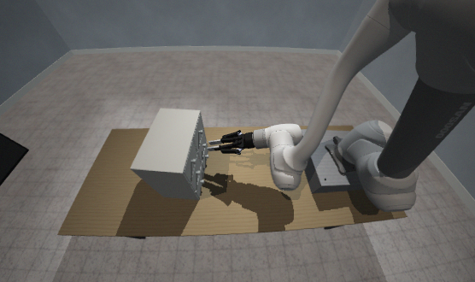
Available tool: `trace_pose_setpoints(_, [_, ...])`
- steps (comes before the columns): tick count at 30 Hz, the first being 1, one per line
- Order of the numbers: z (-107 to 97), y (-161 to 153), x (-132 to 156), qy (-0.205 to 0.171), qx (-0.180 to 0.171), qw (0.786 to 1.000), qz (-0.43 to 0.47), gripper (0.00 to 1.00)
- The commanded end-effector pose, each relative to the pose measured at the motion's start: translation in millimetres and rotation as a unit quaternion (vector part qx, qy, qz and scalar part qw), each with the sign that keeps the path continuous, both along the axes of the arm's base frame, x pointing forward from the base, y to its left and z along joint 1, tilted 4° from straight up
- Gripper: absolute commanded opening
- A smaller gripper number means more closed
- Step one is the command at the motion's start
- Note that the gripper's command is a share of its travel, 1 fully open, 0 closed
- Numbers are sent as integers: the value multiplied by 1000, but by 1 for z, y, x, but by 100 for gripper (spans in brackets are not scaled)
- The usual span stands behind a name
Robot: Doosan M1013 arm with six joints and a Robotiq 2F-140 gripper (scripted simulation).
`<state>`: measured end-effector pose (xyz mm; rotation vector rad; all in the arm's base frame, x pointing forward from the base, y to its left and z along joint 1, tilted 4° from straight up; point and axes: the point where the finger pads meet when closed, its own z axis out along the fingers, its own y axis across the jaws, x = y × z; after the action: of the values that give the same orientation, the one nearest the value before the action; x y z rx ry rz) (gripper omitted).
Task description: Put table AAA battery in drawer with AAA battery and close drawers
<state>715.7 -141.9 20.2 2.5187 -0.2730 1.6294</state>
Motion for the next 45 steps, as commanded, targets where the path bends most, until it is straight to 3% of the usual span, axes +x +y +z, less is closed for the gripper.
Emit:
trace_pose_setpoints(1, [0, -1, 6, 0, 0, 1000, 0, 20])
trace_pose_setpoints(12, [-2, -5, 23, 0, 0, 1000, 0, 20])
trace_pose_setpoints(43, [-2, -6, 26, 0, 0, 1000, 0, 20])
trace_pose_setpoints(44, [-2, -6, 26, 0, 0, 1000, 0, 8])
trace_pose_setpoints(45, [-2, -6, 26, 0, 0, 1000, 0, 8])
